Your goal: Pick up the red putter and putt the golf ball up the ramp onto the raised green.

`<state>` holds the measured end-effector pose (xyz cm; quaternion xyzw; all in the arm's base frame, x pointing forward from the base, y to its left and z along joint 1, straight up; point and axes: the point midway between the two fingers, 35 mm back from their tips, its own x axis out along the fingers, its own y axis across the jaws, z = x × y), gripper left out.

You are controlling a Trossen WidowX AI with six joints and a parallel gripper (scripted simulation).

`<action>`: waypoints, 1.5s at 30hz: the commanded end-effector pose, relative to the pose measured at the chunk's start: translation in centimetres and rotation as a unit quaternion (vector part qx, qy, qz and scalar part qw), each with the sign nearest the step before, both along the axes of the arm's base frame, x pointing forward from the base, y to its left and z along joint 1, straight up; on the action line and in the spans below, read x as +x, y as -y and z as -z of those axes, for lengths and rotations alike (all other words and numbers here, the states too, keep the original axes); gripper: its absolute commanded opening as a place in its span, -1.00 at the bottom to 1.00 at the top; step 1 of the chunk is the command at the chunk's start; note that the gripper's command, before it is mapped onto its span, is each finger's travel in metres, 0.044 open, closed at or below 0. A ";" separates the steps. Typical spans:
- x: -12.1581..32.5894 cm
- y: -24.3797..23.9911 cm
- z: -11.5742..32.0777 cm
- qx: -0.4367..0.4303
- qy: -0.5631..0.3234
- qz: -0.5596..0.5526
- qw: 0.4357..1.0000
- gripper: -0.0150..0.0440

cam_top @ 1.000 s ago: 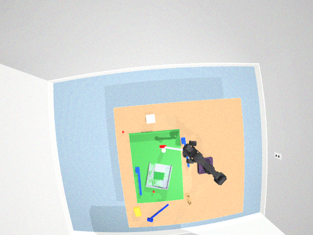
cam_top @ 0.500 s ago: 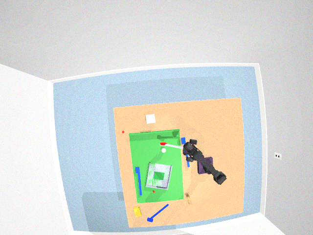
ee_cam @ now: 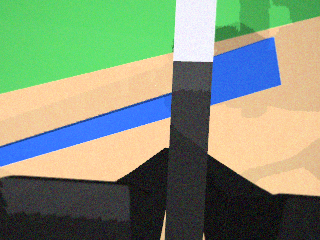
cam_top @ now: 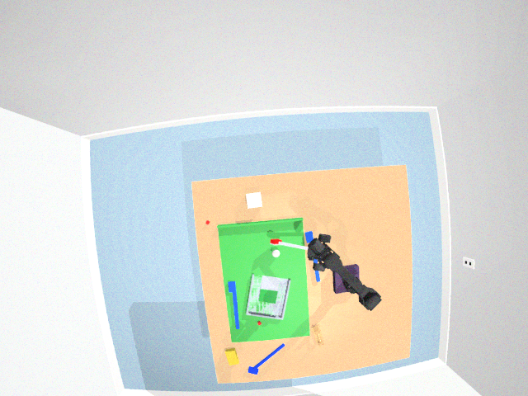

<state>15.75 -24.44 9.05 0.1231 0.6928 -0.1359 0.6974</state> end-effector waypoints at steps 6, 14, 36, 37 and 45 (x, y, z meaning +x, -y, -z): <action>0.0 0.1 1.4 -0.004 0.001 0.002 1.000 -0.49; 0.0 0.0 1.5 0.000 0.000 0.000 1.000 -0.49; -1.1 2.9 1.7 -0.005 0.001 0.002 1.000 -0.49; -1.1 2.9 1.7 -0.005 0.001 0.002 1.000 -0.49; 0.8 -0.2 1.8 0.000 0.001 0.000 1.000 -0.49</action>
